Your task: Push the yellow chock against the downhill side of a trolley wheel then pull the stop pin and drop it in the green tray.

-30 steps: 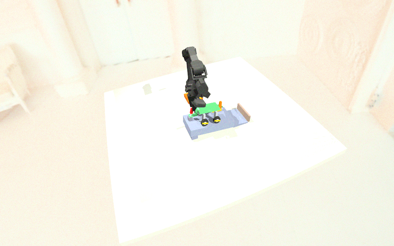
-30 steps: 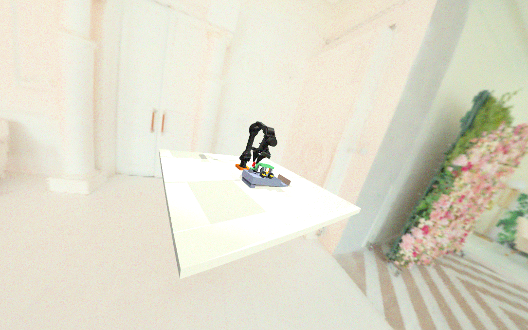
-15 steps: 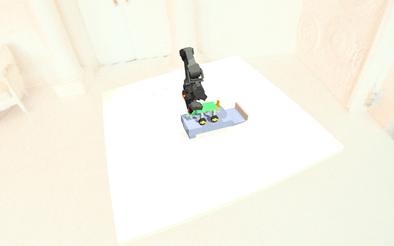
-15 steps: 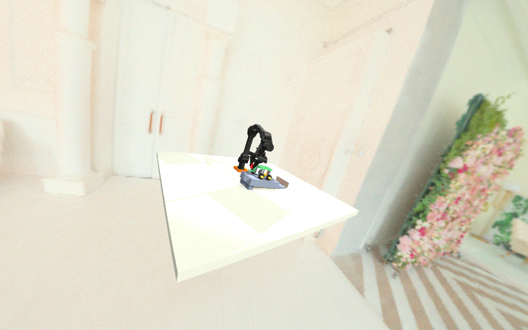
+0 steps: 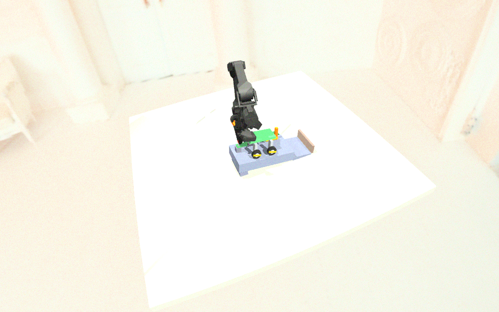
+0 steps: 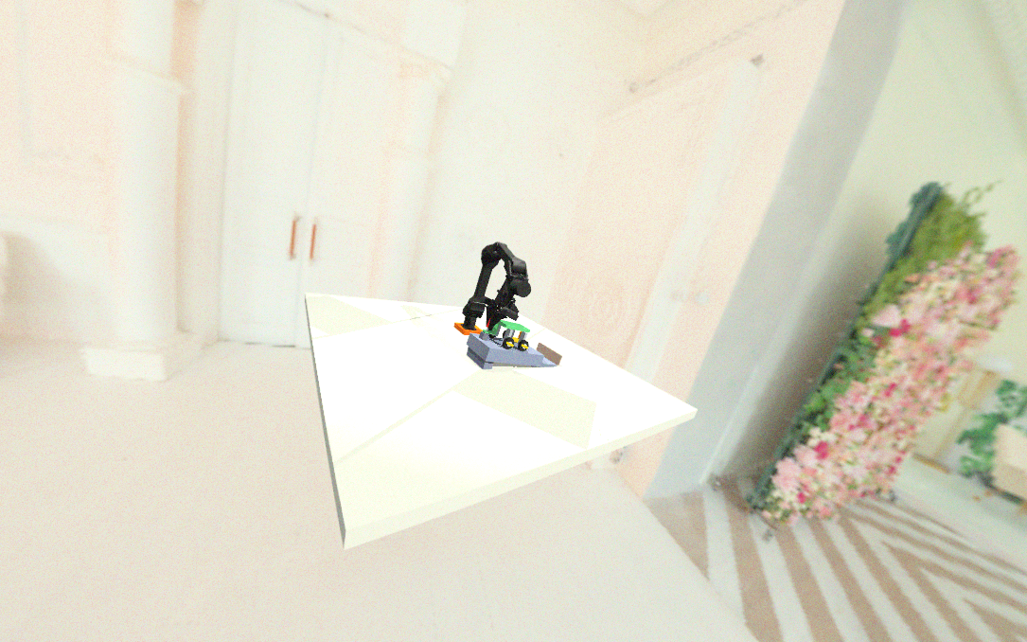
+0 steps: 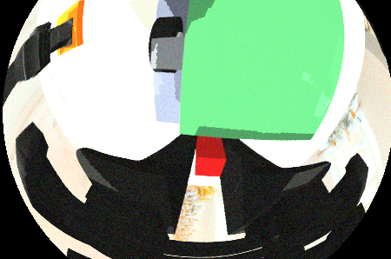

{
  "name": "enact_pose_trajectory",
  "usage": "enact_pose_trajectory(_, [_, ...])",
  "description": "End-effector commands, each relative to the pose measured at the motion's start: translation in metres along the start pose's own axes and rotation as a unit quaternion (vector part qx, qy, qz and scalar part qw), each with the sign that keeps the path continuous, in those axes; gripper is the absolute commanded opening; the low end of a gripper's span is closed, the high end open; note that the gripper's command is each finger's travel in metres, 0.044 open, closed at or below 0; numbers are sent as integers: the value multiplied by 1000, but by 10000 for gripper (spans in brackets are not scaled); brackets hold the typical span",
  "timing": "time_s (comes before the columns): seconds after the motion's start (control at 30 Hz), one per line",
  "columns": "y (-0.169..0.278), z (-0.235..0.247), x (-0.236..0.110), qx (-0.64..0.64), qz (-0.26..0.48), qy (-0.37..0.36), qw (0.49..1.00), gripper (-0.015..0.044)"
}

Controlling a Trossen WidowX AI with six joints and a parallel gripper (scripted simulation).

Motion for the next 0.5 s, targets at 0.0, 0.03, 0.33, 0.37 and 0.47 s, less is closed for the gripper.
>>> enact_pose_trajectory(0.0, [0,0,-1,0,0,1,1000,32])
enact_pose_trajectory(0.03, [0,0,-1,0,0,1,1000,25])
enact_pose_trajectory(0.33, [1,0,-3,-1,0,0,1000,0])
enact_pose_trajectory(0.37, [1,0,-4,-1,0,0,1000,0])
enact_pose_trajectory(0.47, [1,1,-7,-2,0,0,1000,0])
Point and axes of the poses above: the point midway between the two fingers, 35 mm back from their tips, its own x axis out along the fingers, its own z axis across the jaws, y = z × x, the point moved 4 cm from there along -x, back along the fingers, and after that the axes turned 4 degrees about x, right-handed, at the moved point
